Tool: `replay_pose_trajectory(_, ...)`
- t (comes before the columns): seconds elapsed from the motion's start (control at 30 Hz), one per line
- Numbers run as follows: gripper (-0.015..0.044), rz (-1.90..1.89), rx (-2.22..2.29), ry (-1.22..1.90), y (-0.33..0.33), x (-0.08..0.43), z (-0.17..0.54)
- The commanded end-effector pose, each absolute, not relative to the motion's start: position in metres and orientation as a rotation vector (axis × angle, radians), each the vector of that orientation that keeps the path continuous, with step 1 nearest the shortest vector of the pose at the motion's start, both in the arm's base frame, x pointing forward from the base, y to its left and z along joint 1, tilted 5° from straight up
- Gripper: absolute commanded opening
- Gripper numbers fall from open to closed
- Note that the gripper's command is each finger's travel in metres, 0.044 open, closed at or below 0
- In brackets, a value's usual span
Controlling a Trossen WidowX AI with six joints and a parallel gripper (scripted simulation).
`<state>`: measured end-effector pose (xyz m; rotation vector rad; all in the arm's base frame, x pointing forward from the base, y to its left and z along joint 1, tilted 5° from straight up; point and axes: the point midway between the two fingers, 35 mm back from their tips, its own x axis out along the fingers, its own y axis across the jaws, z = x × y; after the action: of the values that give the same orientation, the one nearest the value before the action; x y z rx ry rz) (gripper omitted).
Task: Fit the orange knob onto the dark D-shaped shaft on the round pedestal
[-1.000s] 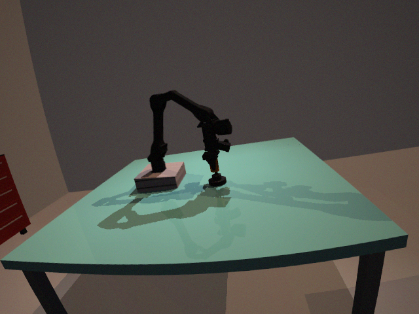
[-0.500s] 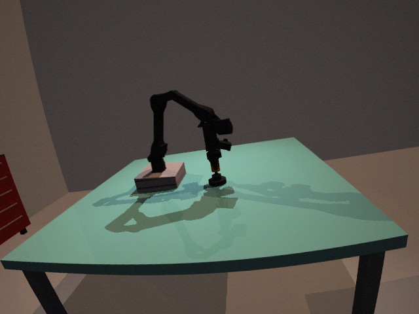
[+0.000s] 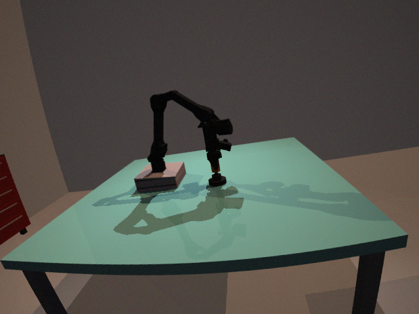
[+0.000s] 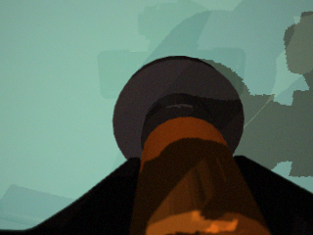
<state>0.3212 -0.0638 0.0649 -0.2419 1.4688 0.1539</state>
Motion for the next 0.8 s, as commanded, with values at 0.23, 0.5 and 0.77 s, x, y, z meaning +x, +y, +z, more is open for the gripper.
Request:
replay_pose_trajectory(0.23,0.0,0.158,-0.244,1.47,-0.0629,0.316,0.0637)
replay_pose_trajectory(0.5,0.0,0.158,-0.244,1.47,-0.0629,0.3177,0.0672)
replay_pose_trajectory(0.77,0.0,0.25,-0.345,1.462,-0.0627,0.3169,0.0693)
